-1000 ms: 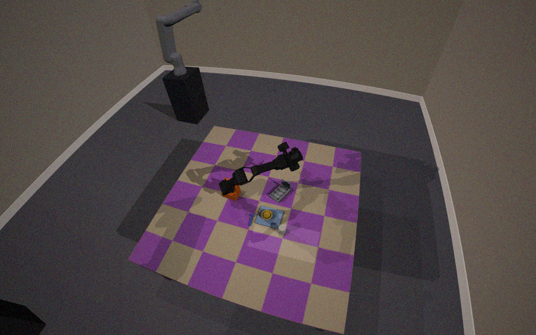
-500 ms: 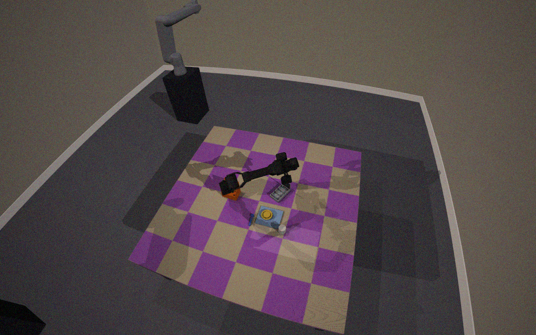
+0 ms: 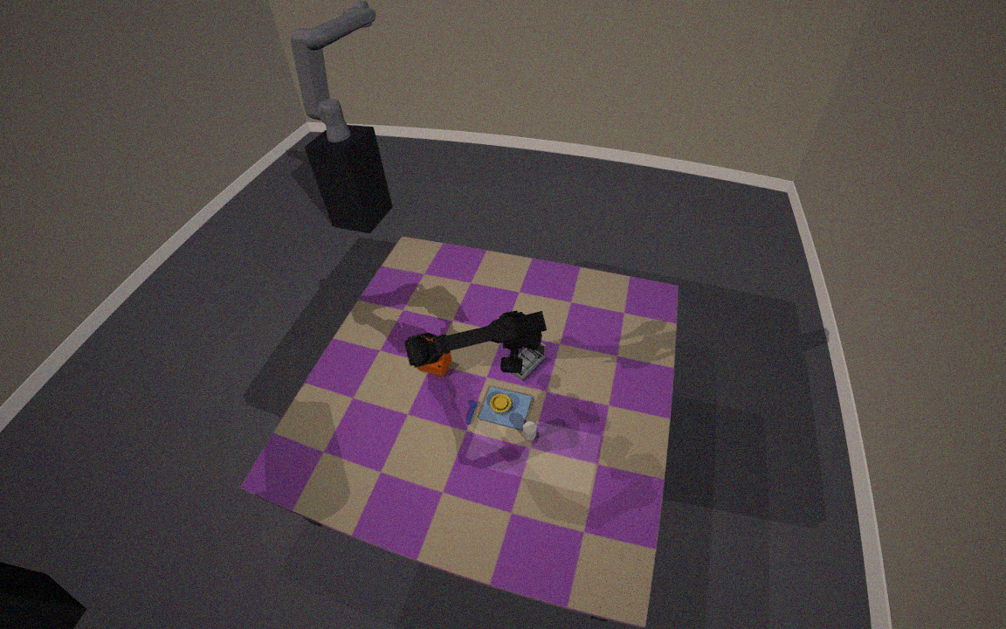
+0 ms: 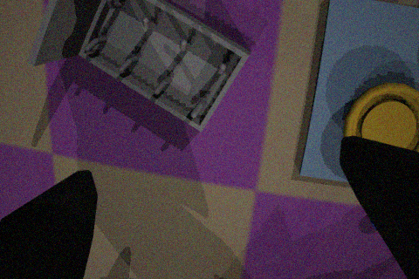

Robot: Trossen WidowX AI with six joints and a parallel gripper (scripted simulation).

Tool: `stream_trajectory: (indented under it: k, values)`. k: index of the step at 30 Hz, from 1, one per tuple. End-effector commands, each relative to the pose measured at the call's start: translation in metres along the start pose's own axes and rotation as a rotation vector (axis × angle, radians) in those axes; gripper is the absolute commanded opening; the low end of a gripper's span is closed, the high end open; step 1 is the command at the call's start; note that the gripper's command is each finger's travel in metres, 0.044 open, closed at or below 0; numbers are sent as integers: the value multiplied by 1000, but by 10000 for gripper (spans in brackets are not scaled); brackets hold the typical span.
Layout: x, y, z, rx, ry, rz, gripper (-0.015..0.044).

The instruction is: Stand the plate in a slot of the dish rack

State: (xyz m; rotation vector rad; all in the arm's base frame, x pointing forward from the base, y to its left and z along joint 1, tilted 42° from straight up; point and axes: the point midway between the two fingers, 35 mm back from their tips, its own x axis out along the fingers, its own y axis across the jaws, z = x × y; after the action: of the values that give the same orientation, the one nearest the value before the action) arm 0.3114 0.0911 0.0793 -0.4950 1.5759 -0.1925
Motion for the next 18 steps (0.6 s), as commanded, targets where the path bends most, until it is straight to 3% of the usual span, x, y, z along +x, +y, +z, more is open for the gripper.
stream_trajectory:
  k: [1, 7, 13, 18]
  values:
    - [-15, -39, -19, 62, 29, -128, 400]
    - [-36, -85, -44, 119, 56, -284, 400]
    - [-36, -86, -45, 121, 57, -289, 400]
    - [13, -100, -42, 121, 54, -284, 400]
